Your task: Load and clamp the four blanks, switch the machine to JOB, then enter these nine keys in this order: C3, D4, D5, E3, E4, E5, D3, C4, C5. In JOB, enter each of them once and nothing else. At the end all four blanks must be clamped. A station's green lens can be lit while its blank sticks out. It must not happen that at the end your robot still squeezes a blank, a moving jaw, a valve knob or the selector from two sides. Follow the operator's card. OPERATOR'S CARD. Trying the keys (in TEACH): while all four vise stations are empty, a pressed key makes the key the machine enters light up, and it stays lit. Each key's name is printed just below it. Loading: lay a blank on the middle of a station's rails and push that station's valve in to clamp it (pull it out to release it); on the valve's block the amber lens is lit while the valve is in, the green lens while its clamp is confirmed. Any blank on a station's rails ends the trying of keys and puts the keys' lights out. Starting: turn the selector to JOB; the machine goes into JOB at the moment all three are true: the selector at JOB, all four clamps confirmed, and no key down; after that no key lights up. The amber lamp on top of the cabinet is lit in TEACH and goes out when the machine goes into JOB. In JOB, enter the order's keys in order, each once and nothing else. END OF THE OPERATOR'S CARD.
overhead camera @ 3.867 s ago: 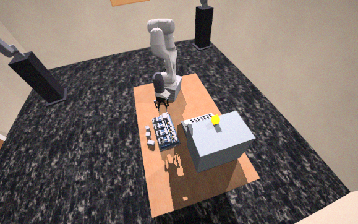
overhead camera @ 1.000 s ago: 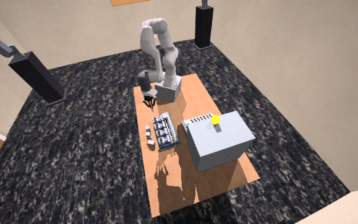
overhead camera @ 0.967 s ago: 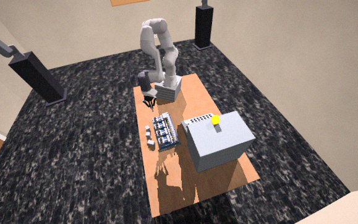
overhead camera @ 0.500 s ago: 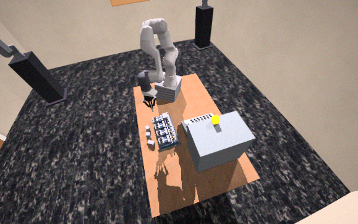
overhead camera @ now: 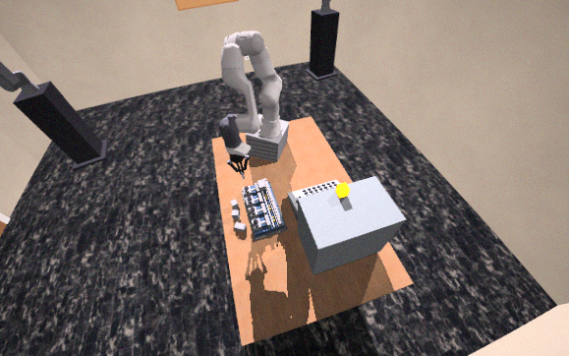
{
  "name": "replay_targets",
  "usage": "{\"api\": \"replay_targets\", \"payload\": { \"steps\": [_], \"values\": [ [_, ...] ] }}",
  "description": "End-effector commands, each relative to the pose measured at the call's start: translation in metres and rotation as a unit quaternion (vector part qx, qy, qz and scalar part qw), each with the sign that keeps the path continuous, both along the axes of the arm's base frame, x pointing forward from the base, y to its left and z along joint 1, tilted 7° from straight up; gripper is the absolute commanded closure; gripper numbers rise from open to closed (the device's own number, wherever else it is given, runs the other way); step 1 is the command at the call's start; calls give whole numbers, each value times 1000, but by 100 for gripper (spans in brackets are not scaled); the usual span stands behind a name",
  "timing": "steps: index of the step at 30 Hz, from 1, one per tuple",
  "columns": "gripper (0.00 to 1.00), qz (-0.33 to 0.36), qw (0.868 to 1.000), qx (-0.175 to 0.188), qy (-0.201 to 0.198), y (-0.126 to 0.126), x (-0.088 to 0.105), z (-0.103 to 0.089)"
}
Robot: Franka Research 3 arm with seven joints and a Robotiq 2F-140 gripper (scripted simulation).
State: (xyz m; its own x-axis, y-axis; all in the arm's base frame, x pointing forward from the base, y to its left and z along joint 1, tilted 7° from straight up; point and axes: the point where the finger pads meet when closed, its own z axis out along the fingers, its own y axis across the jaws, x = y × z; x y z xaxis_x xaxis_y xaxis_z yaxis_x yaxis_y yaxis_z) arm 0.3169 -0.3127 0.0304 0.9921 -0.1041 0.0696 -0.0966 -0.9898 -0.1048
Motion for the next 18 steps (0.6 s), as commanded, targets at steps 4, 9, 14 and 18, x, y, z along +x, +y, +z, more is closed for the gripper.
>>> {"api": "replay_targets", "payload": {
  "steps": [4, 9, 14, 18],
  "values": [
    [100, -5, 1000, -2, -3, -1, 4, -15],
    [100, -5, 1000, -2, -3, 0, 6, -30],
    [100, -5, 1000, -2, -3, 1, 7, -40],
    [100, -5, 1000, -2, -3, 2, 8, -54]
  ]
}}
